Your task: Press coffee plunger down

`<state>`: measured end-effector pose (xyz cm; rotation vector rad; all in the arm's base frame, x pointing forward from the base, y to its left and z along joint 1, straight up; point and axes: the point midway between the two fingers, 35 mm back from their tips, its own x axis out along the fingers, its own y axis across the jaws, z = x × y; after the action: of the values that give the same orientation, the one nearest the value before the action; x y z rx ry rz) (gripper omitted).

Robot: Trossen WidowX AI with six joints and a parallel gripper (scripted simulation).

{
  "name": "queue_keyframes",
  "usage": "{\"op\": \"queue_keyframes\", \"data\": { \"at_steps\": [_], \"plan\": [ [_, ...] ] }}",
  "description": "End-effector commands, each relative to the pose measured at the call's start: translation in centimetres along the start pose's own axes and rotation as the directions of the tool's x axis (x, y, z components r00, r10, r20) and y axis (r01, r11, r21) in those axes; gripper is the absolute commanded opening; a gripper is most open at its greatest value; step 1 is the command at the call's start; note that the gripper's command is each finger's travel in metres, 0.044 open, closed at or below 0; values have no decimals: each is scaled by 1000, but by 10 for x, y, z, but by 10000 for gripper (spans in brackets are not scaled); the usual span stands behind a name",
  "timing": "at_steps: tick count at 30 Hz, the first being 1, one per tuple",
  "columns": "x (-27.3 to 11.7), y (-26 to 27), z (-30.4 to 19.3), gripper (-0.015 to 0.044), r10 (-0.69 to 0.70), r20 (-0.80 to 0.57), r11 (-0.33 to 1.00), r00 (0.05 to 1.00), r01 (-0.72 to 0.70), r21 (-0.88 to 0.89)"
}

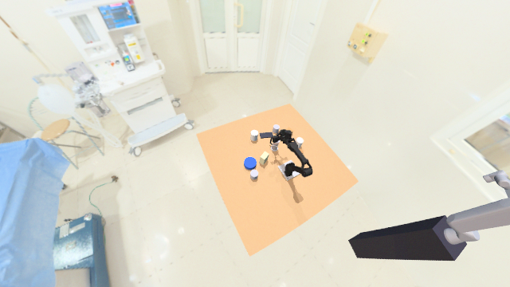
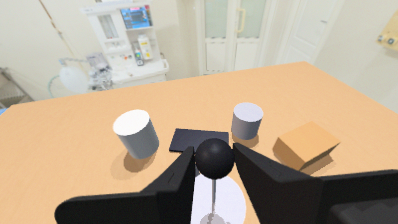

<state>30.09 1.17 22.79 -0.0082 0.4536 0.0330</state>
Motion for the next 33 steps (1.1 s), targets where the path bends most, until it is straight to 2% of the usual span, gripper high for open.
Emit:
{"op": "queue_keyframes", "data": {
  "at_steps": [1,22,33],
  "plan": [
    [9,0,-22,119,2,-55,1000,998,-2,-4],
    [29,0,-50,119,2,-55,1000,999,-3,-4],
    [35,-1,-47,119,2,-54,1000,999,-3,-4]
  ]
}}
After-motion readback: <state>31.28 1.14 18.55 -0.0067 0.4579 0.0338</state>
